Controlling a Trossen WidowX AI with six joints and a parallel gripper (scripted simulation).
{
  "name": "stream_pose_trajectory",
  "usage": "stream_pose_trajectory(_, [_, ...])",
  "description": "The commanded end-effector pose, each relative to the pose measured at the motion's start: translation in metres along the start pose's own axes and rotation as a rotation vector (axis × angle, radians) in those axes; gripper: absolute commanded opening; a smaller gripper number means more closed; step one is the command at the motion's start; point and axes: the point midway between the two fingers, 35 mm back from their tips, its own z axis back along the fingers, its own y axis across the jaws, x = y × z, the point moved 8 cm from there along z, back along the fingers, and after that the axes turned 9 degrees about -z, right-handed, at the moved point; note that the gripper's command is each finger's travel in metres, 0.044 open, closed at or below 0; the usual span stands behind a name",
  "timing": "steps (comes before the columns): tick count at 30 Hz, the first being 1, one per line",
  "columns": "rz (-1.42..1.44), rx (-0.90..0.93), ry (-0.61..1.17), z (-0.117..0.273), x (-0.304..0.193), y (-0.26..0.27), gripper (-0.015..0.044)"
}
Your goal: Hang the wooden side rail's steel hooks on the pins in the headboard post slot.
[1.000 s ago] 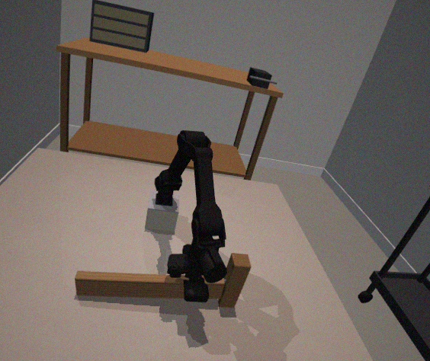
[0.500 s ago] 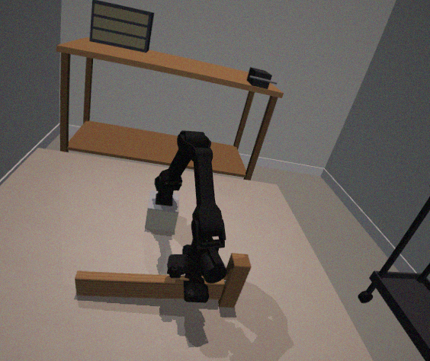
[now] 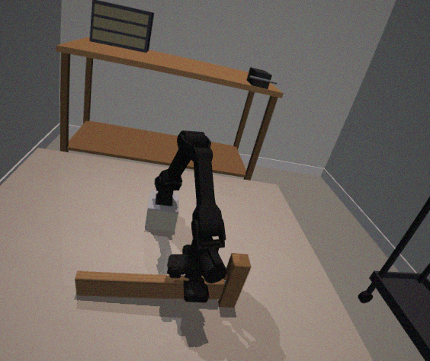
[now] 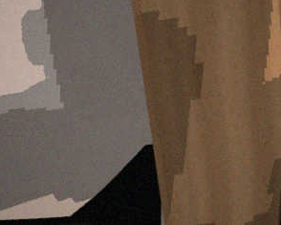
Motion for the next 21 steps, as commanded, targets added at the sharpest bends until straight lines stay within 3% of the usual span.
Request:
stream_pose_trajectory(1, [0.000, 0.000, 0.000, 0.000, 0.000, 0.000, 0.0105])
stream_pose_trajectory(10, [0.000, 0.000, 0.000, 0.002, 0.000, 0.000, 0.0341])
stream_pose_trajectory(14, [0.002, 0.004, 0.003, 0.030, 0.000, 0.000, 0.0440])
stream_pose_trajectory(21, [0.002, 0.006, 0.004, 0.040, 0.000, -0.001, 0.0440])
